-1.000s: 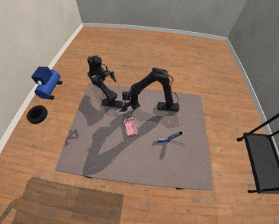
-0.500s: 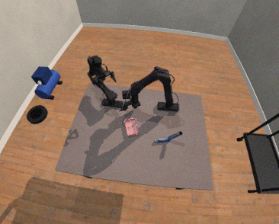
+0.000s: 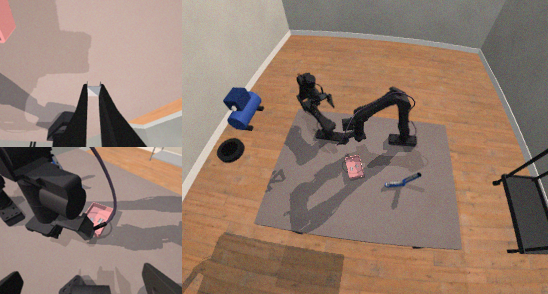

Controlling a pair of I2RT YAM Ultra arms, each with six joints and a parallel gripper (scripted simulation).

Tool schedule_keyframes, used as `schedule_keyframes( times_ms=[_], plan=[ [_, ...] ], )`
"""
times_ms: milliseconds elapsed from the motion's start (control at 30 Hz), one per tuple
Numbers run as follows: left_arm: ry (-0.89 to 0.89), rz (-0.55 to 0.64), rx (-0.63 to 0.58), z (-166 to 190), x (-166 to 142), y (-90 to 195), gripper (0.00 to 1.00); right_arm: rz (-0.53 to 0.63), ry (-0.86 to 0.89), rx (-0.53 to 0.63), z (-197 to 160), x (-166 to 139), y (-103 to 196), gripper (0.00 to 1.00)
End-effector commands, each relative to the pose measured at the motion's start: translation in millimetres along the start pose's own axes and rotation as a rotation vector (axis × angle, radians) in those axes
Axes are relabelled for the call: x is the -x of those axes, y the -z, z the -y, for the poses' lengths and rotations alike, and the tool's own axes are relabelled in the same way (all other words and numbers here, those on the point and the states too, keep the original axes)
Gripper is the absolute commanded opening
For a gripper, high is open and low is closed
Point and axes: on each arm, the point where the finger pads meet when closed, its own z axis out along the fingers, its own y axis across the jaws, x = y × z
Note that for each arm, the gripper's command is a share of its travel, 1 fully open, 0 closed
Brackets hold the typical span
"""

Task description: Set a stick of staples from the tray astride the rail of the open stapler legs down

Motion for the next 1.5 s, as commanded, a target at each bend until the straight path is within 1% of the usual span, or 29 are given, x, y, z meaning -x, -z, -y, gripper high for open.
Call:
schedule_keyframes(
  times_ms=[0, 67, 167, 267, 333, 400, 500, 600, 700, 833, 900, 1033, 1100, 1167, 1233, 1333, 1467],
  plan=[
    [-0.087, 0.031, -0.025, -44, 13, 15, 0.06, 0.037, -0.004, -0.014, 1, 5, 8, 1.0],
    [-0.104, 0.041, -0.024, -71, 16, 17, 0.06, 0.061, -0.004, -0.016, 3, 18, 1, 1.0],
    [-0.11, 0.035, -0.022, -118, 13, 14, 0.06, 0.136, 0.001, -0.006, 5, 51, -17, 1.0],
    [-0.112, 0.041, -0.007, -167, 5, 15, 0.06, 0.181, 0.008, 0.017, 5, 86, -56, 1.0],
    [-0.112, 0.041, -0.007, -167, 5, 15, 0.06, 0.181, 0.008, 0.017, 5, 86, -56, 1.0],
    [-0.083, 0.041, 0.001, -205, -8, 16, 0.06, 0.182, 0.014, 0.038, 2, 99, -88, 1.0],
    [-0.079, 0.036, 0.012, -249, -30, 16, 0.06, 0.163, 0.024, 0.07, -6, 105, -138, 1.0],
    [-0.042, 0.03, 0.018, -287, -57, 15, 0.06, 0.132, 0.034, 0.101, -16, 97, -184, 1.0],
    [-0.014, 0.027, 0.02, -315, -82, 15, 0.06, 0.097, 0.045, 0.126, -27, 81, -219, 1.0],
    [0.011, 0.024, 0.022, -335, -105, 15, 0.06, 0.051, 0.055, 0.148, -36, 60, -244, 1.0],
    [0.011, 0.024, 0.022, -335, -105, 15, 0.06, 0.051, 0.055, 0.148, -36, 60, -244, 1.0],
    [0.034, 0.023, 0.022, -344, -116, 14, 0.06, -0.004, 0.066, 0.157, -40, 41, -254, 1.0],
    [0.053, 0.025, 0.024, -347, -118, 14, 0.06, -0.014, 0.067, 0.158, -40, 38, -255, 1.0],
    [0.021, 0.021, 0.022, -346, -119, 14, 0.06, -0.014, 0.067, 0.158, -40, 38, -255, 1.0],
    [-0.057, 0.014, 0.023, -344, -116, 14, 0.06, 0.005, 0.066, 0.158, -40, 44, -252, 1.0],
    [-0.151, 0.005, 0.026, -344, -116, 14, 0.06, 0.005, 0.066, 0.158, -40, 45, -252, 1.0],
    [-0.177, 0.002, 0.027, -344, -115, 14, 0.06, 0.005, 0.066, 0.158, -40, 45, -252, 1.0]
  ],
)
